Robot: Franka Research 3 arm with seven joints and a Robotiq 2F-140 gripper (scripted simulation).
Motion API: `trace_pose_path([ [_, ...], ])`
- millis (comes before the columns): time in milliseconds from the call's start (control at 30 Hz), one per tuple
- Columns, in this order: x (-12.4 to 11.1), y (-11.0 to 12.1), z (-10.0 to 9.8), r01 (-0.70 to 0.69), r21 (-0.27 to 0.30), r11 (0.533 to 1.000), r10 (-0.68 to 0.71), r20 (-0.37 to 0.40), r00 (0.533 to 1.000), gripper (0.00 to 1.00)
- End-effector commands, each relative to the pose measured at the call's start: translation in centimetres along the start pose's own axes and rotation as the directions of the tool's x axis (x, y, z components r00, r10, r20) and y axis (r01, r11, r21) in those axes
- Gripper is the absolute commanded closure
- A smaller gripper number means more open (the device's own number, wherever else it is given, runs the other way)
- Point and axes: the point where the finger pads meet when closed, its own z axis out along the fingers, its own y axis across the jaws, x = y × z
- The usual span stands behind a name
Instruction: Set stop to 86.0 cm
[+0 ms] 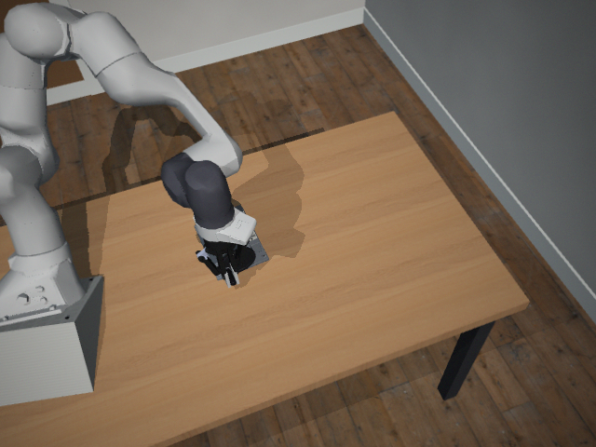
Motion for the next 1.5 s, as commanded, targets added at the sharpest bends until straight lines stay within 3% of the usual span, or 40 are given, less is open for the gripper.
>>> trace_pose_path([
  [0,-0.03,0.10,-0.19,0.000,0.000,1.000,0.000,0.002,1.000,0.96],
  [1467,-0.03,0.19,-0.89,0.000,0.000,1.000,0.000,0.002,1.000,0.96],
])
